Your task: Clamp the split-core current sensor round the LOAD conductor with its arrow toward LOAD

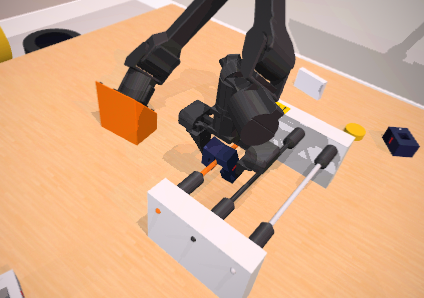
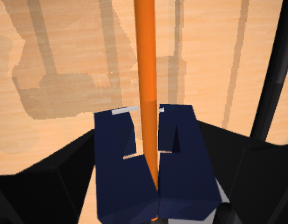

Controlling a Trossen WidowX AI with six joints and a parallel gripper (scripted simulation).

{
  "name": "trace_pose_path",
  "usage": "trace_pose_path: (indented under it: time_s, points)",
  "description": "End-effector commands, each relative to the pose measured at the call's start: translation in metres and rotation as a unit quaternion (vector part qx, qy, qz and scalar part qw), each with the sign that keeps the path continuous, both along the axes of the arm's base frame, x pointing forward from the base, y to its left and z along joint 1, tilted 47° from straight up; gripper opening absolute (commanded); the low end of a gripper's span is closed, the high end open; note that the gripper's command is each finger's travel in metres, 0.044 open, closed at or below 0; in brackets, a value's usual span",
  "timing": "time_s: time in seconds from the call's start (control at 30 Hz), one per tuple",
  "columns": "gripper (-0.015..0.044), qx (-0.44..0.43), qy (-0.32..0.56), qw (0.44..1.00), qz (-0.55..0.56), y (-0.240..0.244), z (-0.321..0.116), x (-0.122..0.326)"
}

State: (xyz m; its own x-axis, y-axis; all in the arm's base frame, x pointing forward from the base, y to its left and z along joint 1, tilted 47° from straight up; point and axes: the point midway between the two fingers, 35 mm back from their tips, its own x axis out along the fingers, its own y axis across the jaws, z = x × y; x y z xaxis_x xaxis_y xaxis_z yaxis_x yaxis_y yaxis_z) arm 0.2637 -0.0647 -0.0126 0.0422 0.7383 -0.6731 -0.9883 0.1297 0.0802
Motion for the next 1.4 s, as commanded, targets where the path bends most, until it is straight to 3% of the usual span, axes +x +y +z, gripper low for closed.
trace_pose_path:
  time_s: [0.0,1.37]
  points:
    - [0.0000,-0.013,0.001,1.000,-0.005,-0.010,-0.002,-0.002]
    - [0.0000,0.000,0.000,1.000,0.000,0.000,0.000,0.000]
